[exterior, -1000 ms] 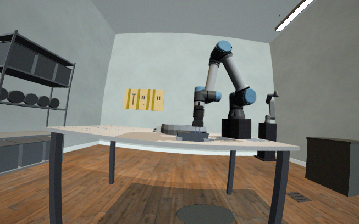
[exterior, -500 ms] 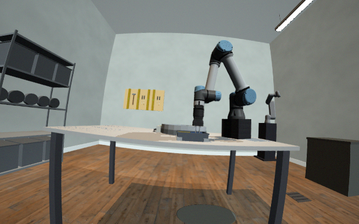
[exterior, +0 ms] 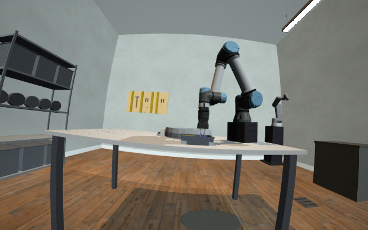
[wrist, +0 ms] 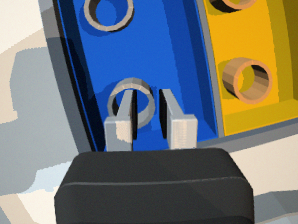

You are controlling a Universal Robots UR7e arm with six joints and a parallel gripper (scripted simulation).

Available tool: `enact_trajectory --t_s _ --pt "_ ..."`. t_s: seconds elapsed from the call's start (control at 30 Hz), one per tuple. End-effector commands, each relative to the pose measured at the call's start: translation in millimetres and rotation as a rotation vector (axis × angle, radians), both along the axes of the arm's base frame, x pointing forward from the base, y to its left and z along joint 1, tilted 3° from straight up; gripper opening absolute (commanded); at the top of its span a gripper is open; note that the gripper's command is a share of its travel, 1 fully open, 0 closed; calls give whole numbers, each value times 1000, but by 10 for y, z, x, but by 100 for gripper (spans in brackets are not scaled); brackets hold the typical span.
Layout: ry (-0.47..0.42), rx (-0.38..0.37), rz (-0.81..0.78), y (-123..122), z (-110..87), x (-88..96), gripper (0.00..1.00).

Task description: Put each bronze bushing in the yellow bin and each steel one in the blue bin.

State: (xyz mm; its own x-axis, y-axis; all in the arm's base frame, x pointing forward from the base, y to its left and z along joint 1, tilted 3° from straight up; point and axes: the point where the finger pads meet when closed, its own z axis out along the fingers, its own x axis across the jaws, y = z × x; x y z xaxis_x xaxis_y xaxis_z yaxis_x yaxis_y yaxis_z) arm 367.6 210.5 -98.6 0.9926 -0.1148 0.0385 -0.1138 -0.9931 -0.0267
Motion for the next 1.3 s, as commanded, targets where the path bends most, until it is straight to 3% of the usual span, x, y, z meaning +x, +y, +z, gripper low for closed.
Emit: enact_trajectory --t_s 0.0,1.27 --pt "-1 0 0 0 19 3 42" --pt "-1 0 0 -1 108 0 42"
